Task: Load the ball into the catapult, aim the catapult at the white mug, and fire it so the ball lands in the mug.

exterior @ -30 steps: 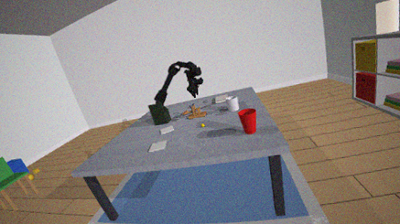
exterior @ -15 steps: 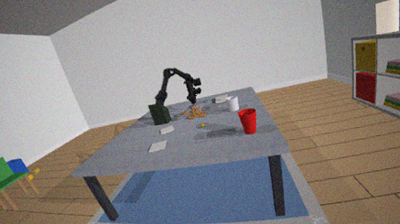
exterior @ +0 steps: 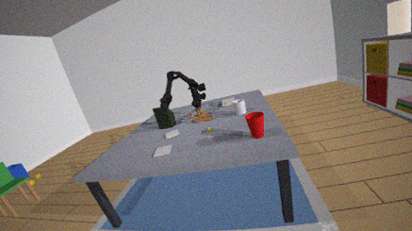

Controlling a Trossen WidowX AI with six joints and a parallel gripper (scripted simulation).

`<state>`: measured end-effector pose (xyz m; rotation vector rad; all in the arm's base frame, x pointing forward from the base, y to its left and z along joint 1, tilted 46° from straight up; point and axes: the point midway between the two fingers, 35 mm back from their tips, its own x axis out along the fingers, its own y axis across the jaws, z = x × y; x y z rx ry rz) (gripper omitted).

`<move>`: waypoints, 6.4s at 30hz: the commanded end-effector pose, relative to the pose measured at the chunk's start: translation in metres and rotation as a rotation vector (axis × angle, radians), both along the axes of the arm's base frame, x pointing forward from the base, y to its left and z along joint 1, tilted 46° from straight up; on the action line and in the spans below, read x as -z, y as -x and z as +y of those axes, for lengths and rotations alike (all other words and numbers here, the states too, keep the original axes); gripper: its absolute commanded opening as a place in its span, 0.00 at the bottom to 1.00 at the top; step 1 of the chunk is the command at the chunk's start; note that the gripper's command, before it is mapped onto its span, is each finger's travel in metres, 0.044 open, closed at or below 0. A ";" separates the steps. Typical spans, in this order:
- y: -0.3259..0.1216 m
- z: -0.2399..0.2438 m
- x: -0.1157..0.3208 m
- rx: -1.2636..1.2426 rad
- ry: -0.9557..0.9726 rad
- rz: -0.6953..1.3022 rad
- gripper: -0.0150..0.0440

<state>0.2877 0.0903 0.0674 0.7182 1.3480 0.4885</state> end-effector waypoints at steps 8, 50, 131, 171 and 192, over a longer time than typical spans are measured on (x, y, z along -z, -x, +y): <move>-0.003 0.012 0.013 0.005 -0.002 0.005 0.76; -0.008 -0.013 -0.005 0.004 0.012 0.008 0.25; 0.057 -0.112 0.096 -0.223 -0.033 0.269 0.25; -0.075 -0.254 0.034 0.163 0.165 -0.069 1.00; -0.181 -0.318 -0.038 0.405 0.175 -0.470 1.00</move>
